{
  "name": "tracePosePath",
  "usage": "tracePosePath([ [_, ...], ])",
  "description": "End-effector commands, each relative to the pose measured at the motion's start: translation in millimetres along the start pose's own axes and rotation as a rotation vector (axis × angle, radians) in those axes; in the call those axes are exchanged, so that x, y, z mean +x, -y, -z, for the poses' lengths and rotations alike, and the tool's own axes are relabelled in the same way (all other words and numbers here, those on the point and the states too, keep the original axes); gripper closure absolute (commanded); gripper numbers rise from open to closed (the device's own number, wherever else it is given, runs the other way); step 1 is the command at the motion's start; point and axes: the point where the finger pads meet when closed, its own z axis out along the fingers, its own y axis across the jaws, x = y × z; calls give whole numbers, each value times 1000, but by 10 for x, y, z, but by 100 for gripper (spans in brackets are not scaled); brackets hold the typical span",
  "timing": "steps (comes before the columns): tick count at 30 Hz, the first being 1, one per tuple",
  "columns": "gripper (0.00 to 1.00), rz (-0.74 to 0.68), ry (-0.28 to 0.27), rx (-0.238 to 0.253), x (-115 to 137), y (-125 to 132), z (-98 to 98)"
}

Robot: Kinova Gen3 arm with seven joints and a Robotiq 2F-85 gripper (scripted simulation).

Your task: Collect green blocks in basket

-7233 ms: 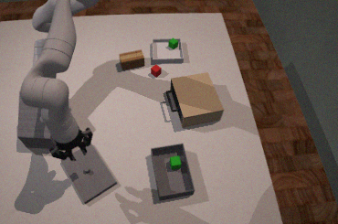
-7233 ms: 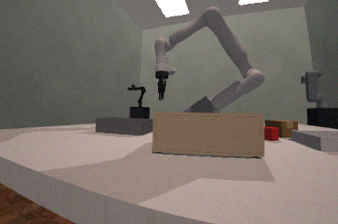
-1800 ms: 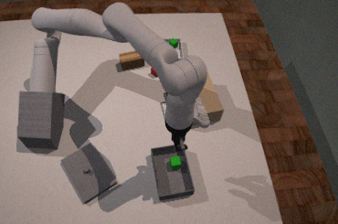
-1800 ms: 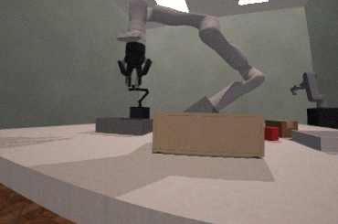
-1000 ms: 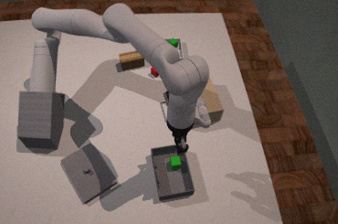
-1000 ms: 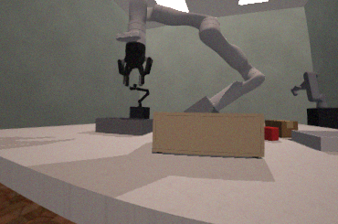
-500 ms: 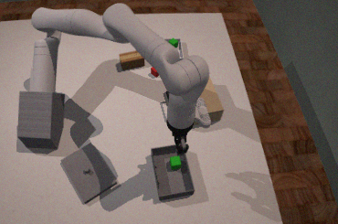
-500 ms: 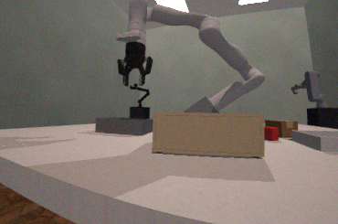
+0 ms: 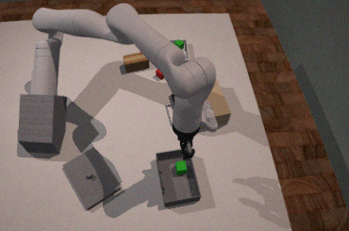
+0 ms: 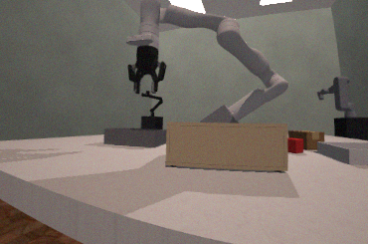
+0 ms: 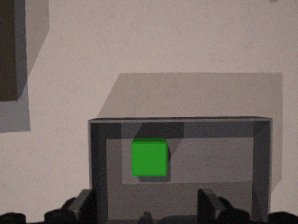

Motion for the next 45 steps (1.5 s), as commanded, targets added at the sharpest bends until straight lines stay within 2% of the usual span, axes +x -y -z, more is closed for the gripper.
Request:
tracePosePath([
  [1,34,0,-2,-2,3,-1,14],
  [13,34,0,-1,-1,4,-2,-45],
  [26,34,0,-1,-1,7,-6,-257],
  [41,34,0,-1,-1,14,-15,-810],
  [45,34,0,-1,-1,15,-16,-882],
])
